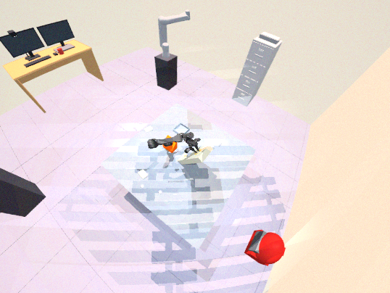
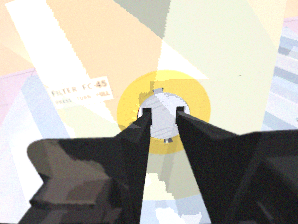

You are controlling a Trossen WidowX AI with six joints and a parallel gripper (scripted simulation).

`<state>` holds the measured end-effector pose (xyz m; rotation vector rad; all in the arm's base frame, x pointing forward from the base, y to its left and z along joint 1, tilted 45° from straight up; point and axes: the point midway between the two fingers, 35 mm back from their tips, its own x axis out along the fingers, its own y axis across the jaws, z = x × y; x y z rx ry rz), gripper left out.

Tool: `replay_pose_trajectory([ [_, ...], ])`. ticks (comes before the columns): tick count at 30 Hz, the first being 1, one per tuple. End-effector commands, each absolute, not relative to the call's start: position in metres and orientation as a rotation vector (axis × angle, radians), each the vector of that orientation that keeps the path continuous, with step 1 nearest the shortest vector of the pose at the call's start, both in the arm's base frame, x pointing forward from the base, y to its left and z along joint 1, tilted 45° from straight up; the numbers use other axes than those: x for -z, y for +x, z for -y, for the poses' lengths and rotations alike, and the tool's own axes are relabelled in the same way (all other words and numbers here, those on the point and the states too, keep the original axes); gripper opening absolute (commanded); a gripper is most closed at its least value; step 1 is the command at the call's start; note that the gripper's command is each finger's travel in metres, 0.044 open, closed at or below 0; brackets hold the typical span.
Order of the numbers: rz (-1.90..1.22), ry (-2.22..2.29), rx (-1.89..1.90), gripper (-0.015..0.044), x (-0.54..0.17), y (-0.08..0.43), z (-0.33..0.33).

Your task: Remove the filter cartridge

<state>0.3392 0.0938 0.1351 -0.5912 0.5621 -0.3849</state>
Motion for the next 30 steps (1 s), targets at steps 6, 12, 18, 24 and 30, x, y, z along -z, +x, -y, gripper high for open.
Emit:
replay_pose_trajectory([
  [6, -0.566, -0.594, 0.384, 0.0113, -0.1335, 0.3406, -0.0922],
  [12, -0.566, -0.594, 0.384, 0.0113, -0.1315, 0.3449, -0.0895],
  [18, -0.566, -0.594, 0.384, 0.0113, -0.1309, 0.3463, -0.0886],
  [24, -0.566, -0.594, 0.384, 0.0113, -0.1301, 0.3479, -0.0876],
  [30, -0.565, -0.594, 0.384, 0.0113, -0.1294, 0.3494, -0.0866],
])
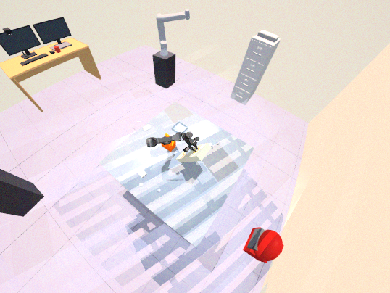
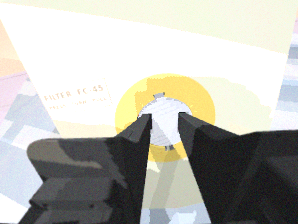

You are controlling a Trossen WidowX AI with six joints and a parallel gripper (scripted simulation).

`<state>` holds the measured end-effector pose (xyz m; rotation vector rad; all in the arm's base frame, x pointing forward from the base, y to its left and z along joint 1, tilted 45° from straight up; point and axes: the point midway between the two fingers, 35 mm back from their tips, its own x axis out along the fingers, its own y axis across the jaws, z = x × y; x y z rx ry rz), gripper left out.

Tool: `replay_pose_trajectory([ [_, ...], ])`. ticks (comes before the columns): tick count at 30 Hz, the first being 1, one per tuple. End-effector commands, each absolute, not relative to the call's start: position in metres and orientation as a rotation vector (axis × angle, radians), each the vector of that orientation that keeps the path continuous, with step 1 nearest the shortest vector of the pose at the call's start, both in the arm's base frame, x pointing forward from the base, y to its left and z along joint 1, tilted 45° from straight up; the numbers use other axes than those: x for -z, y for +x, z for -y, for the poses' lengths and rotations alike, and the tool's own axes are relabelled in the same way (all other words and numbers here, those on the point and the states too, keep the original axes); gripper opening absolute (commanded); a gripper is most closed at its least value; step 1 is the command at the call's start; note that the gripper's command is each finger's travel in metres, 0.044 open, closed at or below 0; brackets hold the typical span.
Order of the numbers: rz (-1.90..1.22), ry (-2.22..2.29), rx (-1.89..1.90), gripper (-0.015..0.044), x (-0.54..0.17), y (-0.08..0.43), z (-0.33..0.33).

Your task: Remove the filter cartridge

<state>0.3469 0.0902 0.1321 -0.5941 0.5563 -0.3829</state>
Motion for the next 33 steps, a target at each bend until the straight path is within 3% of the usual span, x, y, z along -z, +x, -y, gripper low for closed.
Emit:
replay_pose_trajectory([
  [1, -0.565, -0.594, 0.384, 0.0113, -0.1293, 0.3496, -0.0865],
  [5, -0.565, -0.594, 0.384, 0.0113, -0.1290, 0.3502, -0.0861],
  [14, -0.556, -0.595, 0.382, 0.0053, -0.1317, 0.3475, -0.0900],
  [16, -0.556, -0.595, 0.382, 0.0000, -0.1317, 0.3475, -0.0900],
  [33, -0.453, -0.139, 0.498, 0.0000, -0.1286, 0.3511, -0.0855],
])
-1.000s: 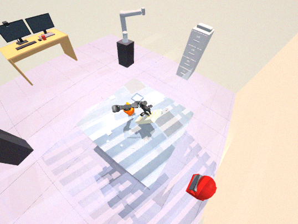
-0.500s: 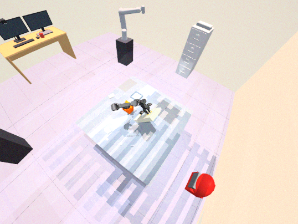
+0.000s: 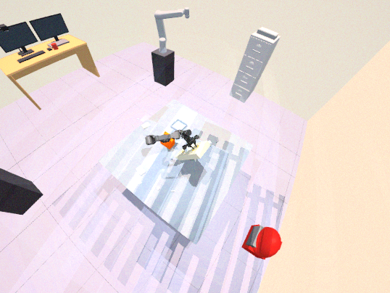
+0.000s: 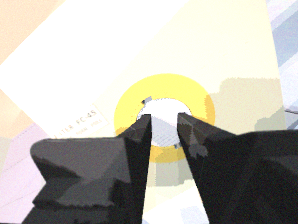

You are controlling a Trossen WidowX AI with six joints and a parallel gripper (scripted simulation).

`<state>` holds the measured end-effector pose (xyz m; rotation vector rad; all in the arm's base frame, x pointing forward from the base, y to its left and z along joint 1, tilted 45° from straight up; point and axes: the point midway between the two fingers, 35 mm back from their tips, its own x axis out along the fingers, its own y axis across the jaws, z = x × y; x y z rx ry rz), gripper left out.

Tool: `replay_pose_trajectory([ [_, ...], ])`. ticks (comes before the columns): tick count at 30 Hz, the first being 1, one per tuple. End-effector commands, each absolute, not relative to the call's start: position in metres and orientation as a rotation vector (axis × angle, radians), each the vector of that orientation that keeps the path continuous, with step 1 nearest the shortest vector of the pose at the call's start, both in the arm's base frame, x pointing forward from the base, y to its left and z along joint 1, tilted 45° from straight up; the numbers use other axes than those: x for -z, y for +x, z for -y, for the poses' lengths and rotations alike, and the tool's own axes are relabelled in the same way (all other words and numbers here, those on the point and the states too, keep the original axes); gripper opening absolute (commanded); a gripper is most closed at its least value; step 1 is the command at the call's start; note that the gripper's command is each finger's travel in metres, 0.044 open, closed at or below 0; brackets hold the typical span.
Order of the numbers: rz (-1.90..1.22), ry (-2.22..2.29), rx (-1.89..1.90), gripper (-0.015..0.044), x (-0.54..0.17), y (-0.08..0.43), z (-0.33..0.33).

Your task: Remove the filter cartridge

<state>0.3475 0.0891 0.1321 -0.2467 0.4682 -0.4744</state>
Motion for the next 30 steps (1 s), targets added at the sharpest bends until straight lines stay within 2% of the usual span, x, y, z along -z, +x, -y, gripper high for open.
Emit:
replay_pose_trajectory([
  [1, -0.444, -0.105, 0.506, 0.0000, -0.1286, 0.3512, -0.0855],
  [30, -0.149, 0.864, 0.679, 0.0000, -0.1282, 0.3518, -0.0851],
])
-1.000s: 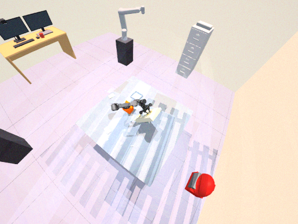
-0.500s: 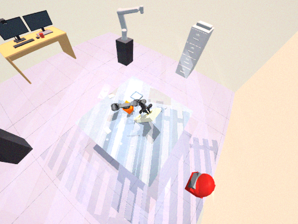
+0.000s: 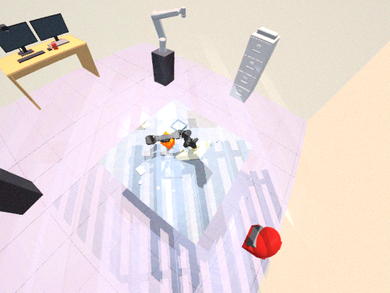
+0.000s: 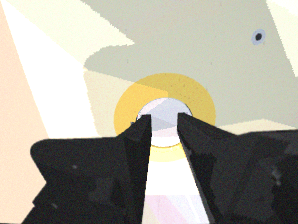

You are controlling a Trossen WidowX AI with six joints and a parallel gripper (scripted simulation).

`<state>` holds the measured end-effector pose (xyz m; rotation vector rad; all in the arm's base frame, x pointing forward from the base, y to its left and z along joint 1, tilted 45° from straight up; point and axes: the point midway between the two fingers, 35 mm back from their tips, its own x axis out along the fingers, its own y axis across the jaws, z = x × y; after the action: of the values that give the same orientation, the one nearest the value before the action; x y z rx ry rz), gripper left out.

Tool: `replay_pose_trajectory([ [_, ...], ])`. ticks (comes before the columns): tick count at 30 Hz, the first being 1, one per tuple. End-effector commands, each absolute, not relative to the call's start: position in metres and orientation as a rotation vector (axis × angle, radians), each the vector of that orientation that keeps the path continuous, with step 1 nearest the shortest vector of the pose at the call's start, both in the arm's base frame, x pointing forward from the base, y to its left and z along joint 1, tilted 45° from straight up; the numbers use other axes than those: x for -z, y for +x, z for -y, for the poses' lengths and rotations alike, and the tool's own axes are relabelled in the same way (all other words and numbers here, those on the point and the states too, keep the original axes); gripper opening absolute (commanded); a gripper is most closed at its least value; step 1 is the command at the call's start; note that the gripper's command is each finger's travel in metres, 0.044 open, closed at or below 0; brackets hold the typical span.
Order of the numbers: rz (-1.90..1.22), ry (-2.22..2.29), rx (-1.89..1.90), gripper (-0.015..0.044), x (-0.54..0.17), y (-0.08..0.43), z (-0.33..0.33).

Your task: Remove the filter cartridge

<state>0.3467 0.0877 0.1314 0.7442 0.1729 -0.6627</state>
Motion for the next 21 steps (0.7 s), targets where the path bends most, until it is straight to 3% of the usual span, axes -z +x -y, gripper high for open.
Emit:
replay_pose_trajectory([
  [1, -0.137, 0.897, 0.684, 0.0000, -0.128, 0.352, -0.085],
  [9, -0.178, 0.785, 0.670, 0.0000, -0.128, 0.350, -0.087],
  [21, -0.193, 0.785, 0.679, 0.0000, -0.145, 0.310, -0.115],
])
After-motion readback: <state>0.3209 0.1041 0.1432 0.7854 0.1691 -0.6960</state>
